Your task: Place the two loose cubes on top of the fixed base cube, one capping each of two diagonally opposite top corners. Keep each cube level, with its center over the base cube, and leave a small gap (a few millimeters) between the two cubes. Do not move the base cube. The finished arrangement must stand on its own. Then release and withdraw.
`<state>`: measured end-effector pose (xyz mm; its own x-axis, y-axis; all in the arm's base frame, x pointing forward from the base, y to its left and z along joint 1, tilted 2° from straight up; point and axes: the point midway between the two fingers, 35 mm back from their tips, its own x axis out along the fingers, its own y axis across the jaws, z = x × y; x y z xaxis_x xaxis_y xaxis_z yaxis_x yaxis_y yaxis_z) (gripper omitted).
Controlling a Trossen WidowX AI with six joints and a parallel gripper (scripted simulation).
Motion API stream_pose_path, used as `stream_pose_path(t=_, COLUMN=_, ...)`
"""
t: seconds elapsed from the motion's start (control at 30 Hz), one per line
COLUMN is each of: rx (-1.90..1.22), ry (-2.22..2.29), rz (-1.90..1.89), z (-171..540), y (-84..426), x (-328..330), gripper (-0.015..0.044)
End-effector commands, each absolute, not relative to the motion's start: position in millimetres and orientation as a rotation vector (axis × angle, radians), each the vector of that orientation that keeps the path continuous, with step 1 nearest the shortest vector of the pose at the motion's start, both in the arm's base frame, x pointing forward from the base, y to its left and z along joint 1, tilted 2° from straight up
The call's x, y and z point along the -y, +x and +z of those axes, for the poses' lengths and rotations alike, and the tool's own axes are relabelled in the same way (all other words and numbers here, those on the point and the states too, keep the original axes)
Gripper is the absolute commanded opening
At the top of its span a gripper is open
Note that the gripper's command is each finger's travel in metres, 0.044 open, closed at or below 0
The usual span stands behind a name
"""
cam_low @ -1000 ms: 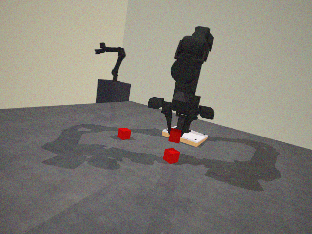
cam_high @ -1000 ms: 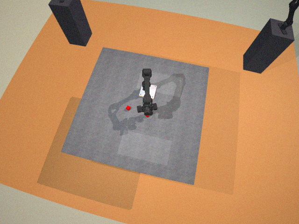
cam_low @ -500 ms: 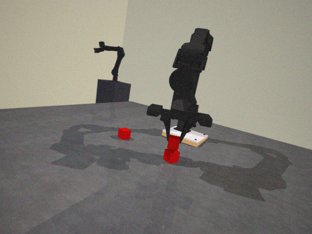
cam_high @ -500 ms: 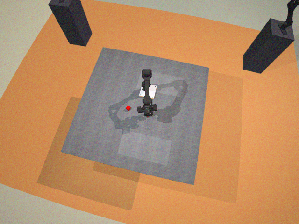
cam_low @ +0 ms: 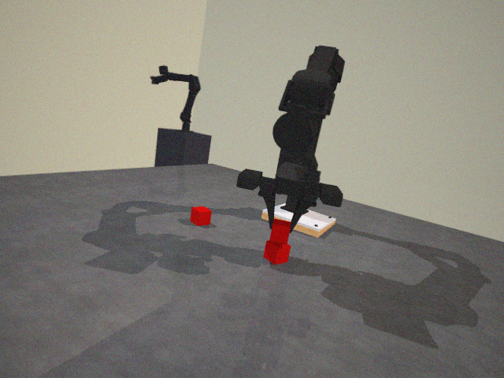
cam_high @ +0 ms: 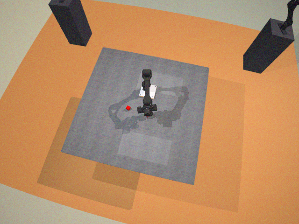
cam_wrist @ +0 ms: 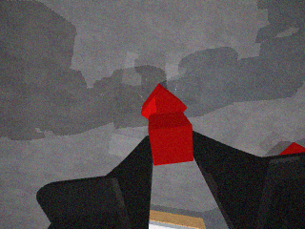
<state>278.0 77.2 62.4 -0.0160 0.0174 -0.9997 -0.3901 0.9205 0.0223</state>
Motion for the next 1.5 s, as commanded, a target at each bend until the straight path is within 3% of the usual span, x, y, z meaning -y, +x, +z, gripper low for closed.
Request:
stream_pose_path(t=0.0, rx=-1.56, ry=-0.293, rz=0.331, z=62.0, y=278.1, x=-77.9, gripper=0.0105)
stream_pose_path(t=0.1, rx=-1.56, ry=-0.293, rz=0.331, z=62.0, y=278.1, x=-77.9, gripper=0.0105)
stream_pose_path(t=0.23, rx=-1.56, ry=-0.293, rz=0.331, z=62.0, y=278.1, x=-77.9, gripper=0.0205)
stream_pose_path(t=1.23, rx=-1.56, ry=-0.299, rz=0.331, z=92.8, y=278.6, x=-76.6, gripper=0.0205)
stream_pose_path(t=1.3, rx=-1.564, ry=-0.312, rz=0.343, z=90.9, y=279.2, x=-71.8, gripper=0.0258)
stream_pose_path(t=1.47, rx=-1.547, ry=-0.415, rz=0.443, z=97.5, y=285.1, x=-35.6, gripper=0.0265)
